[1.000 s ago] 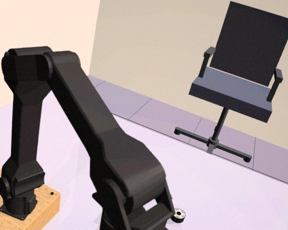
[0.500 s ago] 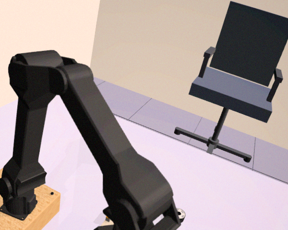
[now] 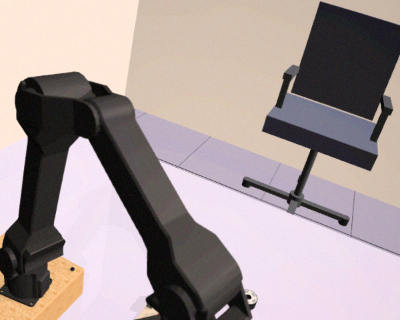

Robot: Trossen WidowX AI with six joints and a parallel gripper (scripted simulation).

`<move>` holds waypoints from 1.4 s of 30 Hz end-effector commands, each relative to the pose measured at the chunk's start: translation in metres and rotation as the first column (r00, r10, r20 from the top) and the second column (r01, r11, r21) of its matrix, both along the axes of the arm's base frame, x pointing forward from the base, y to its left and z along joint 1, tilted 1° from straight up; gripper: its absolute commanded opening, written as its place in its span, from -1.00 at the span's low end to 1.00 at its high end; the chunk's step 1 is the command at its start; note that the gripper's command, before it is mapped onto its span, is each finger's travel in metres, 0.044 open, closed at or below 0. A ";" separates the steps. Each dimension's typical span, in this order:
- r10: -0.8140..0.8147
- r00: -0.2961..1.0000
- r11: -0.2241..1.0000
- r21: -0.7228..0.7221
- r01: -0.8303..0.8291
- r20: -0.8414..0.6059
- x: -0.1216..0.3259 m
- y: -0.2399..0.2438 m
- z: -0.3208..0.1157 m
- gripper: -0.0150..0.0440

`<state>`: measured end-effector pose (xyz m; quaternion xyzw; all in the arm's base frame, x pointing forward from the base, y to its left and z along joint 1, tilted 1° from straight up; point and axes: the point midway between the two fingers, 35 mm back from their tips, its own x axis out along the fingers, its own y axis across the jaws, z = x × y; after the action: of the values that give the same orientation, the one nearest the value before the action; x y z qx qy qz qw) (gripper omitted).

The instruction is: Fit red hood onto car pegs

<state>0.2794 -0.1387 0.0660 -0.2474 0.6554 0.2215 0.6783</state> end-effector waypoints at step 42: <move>0.008 1.000 1.000 -0.001 -0.008 -0.008 0.002 -0.001 -0.039 1.00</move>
<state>0.2837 -0.1404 0.0343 -0.2506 0.6535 0.2208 0.6793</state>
